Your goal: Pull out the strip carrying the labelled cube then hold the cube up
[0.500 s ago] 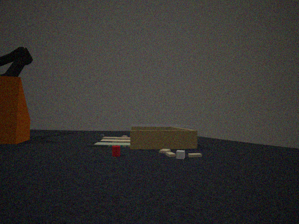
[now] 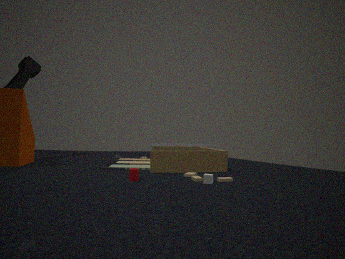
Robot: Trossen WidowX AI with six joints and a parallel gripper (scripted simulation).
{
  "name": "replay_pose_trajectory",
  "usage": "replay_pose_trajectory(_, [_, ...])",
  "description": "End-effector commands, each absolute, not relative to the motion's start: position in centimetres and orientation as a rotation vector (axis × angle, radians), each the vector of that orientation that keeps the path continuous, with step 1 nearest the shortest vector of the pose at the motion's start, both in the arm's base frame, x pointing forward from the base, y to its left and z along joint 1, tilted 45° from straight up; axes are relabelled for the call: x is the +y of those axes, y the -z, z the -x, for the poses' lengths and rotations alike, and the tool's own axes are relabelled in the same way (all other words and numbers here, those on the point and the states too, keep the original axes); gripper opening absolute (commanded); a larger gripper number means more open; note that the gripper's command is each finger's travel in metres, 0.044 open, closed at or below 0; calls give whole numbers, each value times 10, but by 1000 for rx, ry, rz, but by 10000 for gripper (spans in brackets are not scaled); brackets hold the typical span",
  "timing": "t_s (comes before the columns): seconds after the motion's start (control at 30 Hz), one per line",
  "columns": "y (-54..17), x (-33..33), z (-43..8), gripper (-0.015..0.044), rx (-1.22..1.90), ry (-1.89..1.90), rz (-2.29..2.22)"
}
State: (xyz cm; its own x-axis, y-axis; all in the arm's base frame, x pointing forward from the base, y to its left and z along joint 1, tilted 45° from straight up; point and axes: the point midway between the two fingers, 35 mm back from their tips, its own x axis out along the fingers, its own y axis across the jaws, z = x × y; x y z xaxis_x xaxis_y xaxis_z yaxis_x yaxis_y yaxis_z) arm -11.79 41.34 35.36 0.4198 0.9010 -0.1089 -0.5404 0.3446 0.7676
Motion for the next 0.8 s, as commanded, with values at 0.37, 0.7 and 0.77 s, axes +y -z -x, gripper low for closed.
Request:
replay_pose_trajectory(0.37, [-334, 424, -121, 400, 439, -760, -647])
replay_pose_trajectory(0.7, [-289, 364, -258, 400, 397, -595, -543])
replay_pose_trajectory(0.77, [-279, 345, -281, 400, 393, -558, -525])
